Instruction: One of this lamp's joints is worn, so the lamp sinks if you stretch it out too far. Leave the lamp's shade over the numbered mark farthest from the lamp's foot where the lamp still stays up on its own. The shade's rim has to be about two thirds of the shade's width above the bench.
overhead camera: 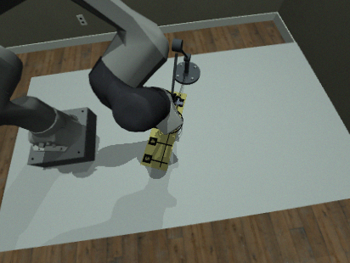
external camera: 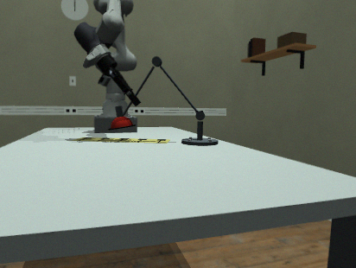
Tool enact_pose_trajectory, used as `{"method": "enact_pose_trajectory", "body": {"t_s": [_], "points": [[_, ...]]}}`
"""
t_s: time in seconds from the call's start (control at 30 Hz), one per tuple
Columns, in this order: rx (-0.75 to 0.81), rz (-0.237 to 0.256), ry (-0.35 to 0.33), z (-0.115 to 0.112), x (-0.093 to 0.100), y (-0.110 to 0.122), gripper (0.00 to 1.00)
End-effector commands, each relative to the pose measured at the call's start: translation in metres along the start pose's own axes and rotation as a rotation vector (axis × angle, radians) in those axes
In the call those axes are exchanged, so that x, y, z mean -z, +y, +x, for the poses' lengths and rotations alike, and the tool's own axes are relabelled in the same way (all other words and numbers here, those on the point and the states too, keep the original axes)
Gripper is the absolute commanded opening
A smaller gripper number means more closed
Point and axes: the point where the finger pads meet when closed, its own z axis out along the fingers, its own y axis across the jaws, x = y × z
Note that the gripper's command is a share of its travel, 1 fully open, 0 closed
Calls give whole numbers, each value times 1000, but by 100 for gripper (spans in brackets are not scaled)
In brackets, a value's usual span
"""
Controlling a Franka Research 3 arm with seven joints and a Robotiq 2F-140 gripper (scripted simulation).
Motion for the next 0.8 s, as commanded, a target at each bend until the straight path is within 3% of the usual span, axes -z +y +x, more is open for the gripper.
{"method": "enact_pose_trajectory", "body": {"t_s": [0.0, 0.1, 0.13, 0.77], "points": [[-5, 20, 5, 7, 9, -9, 10], [-5, 20, 5, 7, 10, -10, 10], [-5, 19, 5, 6, 9, -9, 100], [1, 1, 0, 1, 2, -2, 100]]}}
